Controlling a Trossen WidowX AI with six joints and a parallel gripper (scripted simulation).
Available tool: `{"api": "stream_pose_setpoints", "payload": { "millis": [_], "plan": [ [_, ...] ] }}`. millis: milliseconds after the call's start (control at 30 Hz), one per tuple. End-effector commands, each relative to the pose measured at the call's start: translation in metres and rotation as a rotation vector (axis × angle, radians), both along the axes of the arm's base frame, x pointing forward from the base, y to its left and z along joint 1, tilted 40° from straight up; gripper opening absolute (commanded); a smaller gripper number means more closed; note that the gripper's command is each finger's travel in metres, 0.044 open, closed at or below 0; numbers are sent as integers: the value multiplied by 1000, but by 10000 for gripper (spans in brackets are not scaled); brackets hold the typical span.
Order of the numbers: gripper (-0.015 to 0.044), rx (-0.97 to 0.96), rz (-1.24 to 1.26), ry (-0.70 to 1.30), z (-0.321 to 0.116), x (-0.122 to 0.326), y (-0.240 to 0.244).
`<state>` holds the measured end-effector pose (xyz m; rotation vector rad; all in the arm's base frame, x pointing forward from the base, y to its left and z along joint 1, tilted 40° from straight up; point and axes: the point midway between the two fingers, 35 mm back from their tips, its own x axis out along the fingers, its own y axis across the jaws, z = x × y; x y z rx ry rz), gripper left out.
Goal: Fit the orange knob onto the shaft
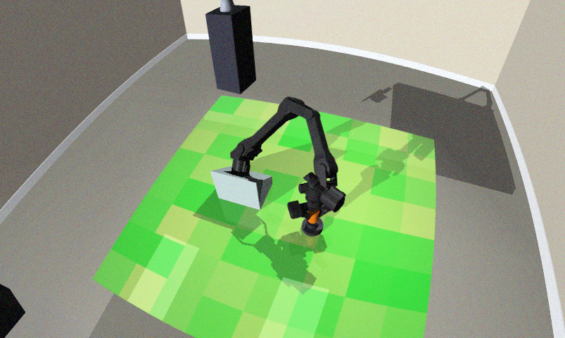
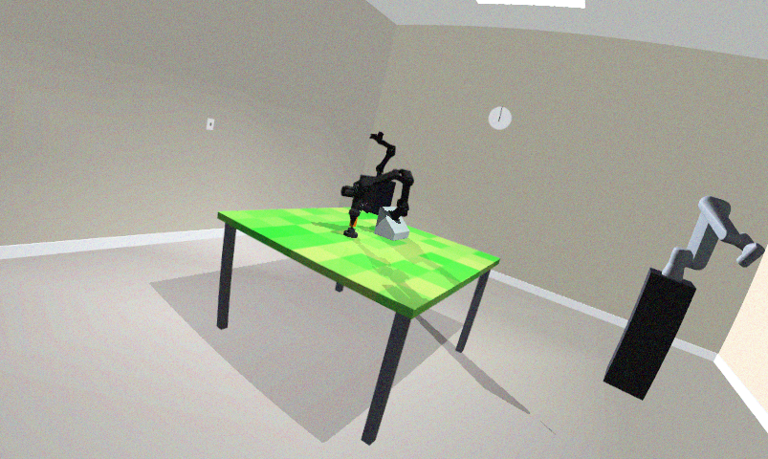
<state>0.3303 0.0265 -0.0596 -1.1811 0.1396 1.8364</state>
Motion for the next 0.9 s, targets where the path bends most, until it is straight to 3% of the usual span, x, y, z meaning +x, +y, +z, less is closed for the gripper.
{"api": "stream_pose_setpoints", "payload": {
  "millis": [0, 867],
  "plan": [
    [0, 4, 4, -7, 0, 1, 1],
    [0, -4, -49, 37, -1, 0, 1]
  ]
}}
